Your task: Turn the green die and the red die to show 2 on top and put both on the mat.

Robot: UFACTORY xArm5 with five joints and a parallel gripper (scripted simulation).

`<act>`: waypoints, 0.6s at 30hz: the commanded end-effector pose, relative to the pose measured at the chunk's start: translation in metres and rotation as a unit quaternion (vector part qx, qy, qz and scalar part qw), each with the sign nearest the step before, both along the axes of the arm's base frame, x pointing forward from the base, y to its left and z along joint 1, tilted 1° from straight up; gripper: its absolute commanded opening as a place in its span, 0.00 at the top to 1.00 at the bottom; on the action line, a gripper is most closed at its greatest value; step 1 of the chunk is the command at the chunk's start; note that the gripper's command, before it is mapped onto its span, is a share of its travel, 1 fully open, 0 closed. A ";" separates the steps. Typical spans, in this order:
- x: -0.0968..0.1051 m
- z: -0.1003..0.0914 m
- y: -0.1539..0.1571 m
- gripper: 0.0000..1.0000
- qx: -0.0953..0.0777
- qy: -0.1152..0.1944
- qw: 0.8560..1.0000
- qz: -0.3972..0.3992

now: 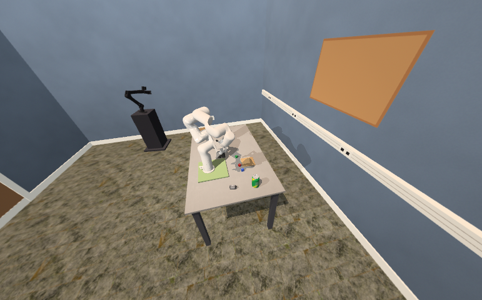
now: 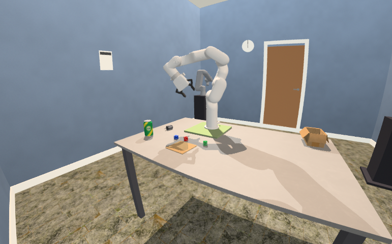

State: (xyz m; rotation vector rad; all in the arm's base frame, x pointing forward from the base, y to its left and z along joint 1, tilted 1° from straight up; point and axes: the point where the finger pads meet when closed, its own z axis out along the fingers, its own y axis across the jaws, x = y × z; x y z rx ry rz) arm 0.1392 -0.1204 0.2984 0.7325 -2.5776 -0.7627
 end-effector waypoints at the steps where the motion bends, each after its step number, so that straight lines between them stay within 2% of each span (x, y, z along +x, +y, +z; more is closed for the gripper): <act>1: 0.018 -0.017 0.001 0.00 -0.013 -0.026 0.999 0.041; 2: 0.031 -0.029 0.003 0.00 -0.019 -0.048 0.996 0.077; 3: 0.037 -0.034 0.005 0.00 -0.021 -0.057 0.994 0.091; 10: 0.061 -0.056 0.012 0.00 -0.030 -0.097 0.982 0.157; 16: 0.089 -0.079 0.026 0.00 -0.038 -0.145 0.960 0.235; 18: 0.089 -0.079 0.026 0.00 -0.038 -0.145 0.960 0.235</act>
